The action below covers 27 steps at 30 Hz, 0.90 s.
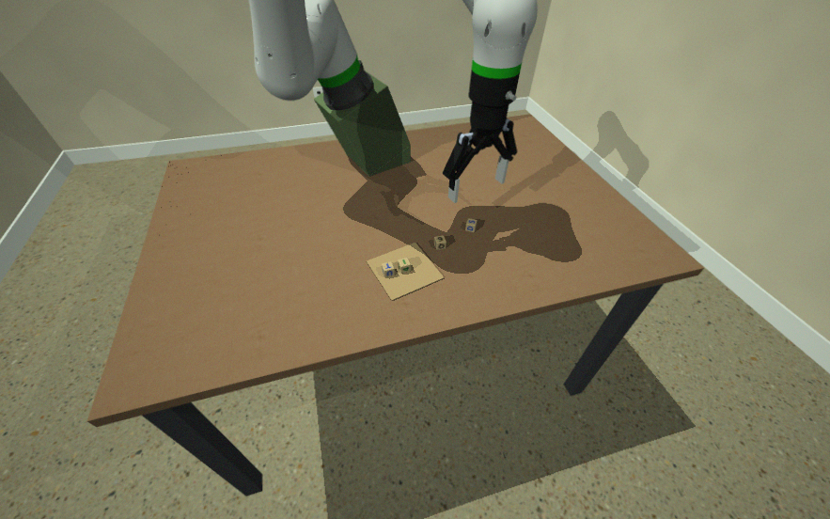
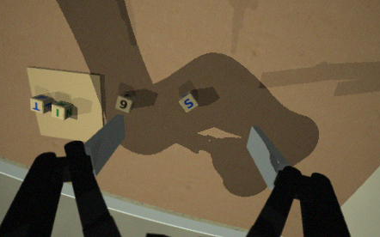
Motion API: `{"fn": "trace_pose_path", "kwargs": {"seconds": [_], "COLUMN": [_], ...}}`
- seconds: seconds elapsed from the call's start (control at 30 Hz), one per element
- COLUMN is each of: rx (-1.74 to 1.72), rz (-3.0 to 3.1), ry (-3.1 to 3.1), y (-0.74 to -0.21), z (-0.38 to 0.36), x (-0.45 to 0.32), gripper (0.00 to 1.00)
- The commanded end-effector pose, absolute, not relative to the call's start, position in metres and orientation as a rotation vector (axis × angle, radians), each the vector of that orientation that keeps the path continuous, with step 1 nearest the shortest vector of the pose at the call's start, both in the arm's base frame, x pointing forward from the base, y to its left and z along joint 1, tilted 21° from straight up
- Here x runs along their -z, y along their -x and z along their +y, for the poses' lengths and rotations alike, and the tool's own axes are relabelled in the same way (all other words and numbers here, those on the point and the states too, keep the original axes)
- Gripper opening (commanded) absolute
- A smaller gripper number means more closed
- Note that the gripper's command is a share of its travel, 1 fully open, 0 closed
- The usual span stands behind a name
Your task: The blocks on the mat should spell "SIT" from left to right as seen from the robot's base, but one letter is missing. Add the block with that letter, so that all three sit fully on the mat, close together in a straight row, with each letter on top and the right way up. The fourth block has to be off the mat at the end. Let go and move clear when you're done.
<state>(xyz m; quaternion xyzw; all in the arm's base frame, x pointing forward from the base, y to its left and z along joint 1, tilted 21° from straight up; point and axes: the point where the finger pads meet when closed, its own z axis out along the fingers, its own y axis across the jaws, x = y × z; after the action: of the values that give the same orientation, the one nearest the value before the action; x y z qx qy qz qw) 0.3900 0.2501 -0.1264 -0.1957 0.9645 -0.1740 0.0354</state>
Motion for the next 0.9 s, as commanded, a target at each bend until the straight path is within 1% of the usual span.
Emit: {"fn": "trace_pose_path", "kwargs": {"seconds": [0.0,0.87], "rx": [0.527,0.422], "rz": [2.965,2.817], "ry": [0.392,-0.651], "y": [-0.391,-0.393], "z": [0.249,0.244], "x": [0.129,0.144], "gripper": [1.00,1.00]}}
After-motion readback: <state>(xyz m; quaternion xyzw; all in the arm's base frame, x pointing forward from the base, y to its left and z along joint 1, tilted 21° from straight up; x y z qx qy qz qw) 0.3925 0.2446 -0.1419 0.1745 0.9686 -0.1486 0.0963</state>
